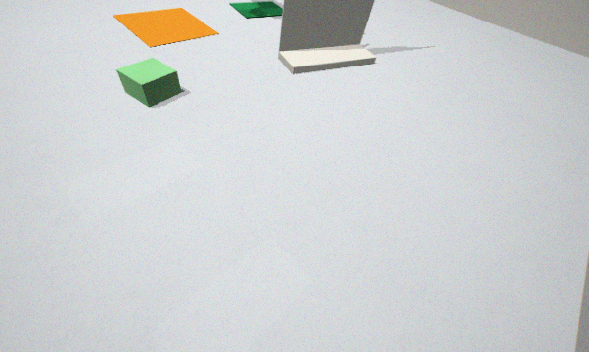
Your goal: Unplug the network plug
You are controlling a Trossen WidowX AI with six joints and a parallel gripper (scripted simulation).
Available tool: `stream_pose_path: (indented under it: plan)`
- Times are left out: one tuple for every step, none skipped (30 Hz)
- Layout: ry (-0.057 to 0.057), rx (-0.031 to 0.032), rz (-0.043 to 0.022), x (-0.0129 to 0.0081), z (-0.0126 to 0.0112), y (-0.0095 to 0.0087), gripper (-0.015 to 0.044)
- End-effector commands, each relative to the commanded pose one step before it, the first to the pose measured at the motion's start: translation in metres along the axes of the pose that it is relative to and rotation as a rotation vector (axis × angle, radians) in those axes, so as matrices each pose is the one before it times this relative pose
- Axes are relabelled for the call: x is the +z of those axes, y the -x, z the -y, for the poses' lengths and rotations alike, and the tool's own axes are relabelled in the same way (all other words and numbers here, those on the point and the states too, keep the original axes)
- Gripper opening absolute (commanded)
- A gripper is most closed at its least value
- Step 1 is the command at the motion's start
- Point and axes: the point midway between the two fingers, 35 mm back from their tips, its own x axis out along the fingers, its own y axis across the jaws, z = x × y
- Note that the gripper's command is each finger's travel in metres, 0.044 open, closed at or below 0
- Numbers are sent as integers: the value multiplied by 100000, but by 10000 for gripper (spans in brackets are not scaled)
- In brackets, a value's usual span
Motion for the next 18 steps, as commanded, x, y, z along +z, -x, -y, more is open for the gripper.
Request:
stream_pose_path:
  plan:
    - [-510,838,394,10,-931,26,0]
    - [41,-19,21,12,-163,46,0]
    - [41,-19,21,13,-163,49,0]
    - [42,-19,21,15,-163,51,0]
    - [42,-20,21,16,-163,54,0]
    - [42,-20,21,18,-163,56,0]
    - [42,-20,21,19,-162,58,0]
    - [42,-20,21,21,-162,61,0]
    - [42,-21,21,22,-162,63,0]
    - [43,-21,21,23,-161,66,0]
    - [43,-21,21,25,-161,68,0]
    - [36,-21,20,26,-161,71,0]
    - [4,-19,16,25,-161,74,0]
    - [-10,-19,14,25,-161,76,0]
    - [-13,-19,14,27,-160,79,0]
    - [-12,-19,14,28,-160,81,0]
    - [-12,-19,14,30,-159,84,0]
    - [-12,-19,14,31,-158,86,0]
